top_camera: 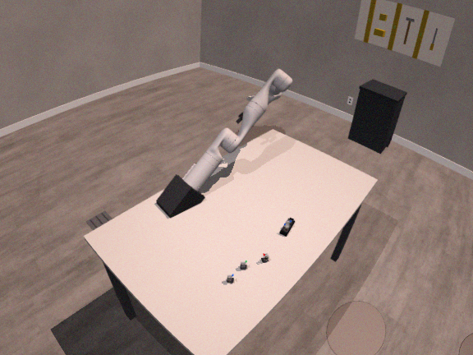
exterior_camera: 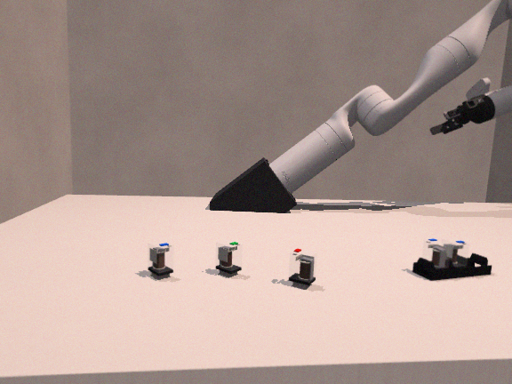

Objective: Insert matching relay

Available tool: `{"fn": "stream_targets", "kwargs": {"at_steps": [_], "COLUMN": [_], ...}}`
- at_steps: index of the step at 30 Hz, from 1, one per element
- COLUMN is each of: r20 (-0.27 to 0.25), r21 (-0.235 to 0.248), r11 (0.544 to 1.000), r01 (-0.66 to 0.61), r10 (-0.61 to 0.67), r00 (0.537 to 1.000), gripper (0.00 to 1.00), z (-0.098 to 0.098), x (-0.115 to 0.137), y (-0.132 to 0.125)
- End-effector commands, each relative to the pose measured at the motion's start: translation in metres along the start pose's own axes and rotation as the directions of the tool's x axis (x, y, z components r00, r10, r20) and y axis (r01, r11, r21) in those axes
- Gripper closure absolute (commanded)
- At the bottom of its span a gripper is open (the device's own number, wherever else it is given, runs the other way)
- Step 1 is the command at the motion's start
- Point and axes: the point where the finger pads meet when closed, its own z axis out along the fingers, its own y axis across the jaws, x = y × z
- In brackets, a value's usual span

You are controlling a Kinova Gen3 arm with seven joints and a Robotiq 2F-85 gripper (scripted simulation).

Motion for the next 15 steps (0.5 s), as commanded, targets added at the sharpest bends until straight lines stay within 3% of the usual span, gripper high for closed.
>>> {"fn": "stream_targets", "kwargs": {"at_steps": [1, 7, 13, 15], "r20": [0.026, 0.123, 0.262, 0.262], "r21": [-0.031, -0.082, -0.125, -0.125], "r11": [0.999, 0.990, 0.964, 0.964], "r01": [0.025, 0.116, 0.234, 0.234], "r10": [-0.024, -0.106, -0.196, -0.196], "r00": [0.999, 0.987, 0.945, 0.945], "gripper": [0.00, 0.00, 0.00, 0.00], "z": [-0.005, -0.012, -0.017, -0.017], "x": [-0.001, -0.014, -0.034, -0.034], "y": [-0.014, -0.054, -0.109, -0.109]}}
